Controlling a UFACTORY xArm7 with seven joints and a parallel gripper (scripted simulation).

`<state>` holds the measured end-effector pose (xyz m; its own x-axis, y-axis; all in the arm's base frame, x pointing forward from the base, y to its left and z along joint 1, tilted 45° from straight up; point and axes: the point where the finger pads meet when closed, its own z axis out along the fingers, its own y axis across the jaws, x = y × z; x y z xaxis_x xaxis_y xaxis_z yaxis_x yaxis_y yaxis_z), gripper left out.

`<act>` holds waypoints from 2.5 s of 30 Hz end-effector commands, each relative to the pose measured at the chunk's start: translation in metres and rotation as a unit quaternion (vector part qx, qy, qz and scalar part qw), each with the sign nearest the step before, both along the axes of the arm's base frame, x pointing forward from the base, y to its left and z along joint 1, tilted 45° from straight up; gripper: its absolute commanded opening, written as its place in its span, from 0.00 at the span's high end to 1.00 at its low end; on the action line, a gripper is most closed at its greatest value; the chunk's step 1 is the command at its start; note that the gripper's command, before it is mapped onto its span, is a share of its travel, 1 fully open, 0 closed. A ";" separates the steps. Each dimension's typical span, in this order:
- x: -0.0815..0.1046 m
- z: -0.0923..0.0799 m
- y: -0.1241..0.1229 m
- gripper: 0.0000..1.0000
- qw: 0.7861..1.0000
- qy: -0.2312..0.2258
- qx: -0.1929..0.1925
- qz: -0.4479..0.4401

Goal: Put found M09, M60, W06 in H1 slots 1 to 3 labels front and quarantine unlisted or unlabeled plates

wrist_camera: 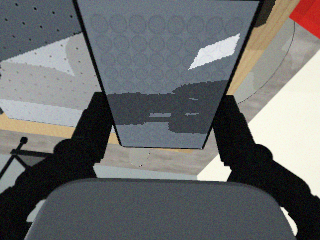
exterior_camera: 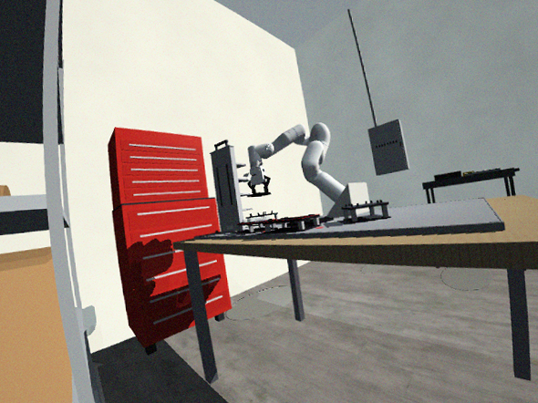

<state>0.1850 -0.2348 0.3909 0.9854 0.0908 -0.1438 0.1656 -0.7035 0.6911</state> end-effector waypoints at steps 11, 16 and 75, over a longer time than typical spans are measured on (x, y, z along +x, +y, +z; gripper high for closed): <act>0.000 -0.014 -0.016 1.00 1.000 -0.001 -0.001 0.001; 0.000 -0.019 -0.020 1.00 1.000 -0.001 -0.001 0.001; -0.003 -0.067 -0.068 1.00 1.000 -0.001 -0.001 0.001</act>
<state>0.1813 -0.2980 0.3269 0.9854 0.0907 -0.1440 0.1657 -0.7040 0.6906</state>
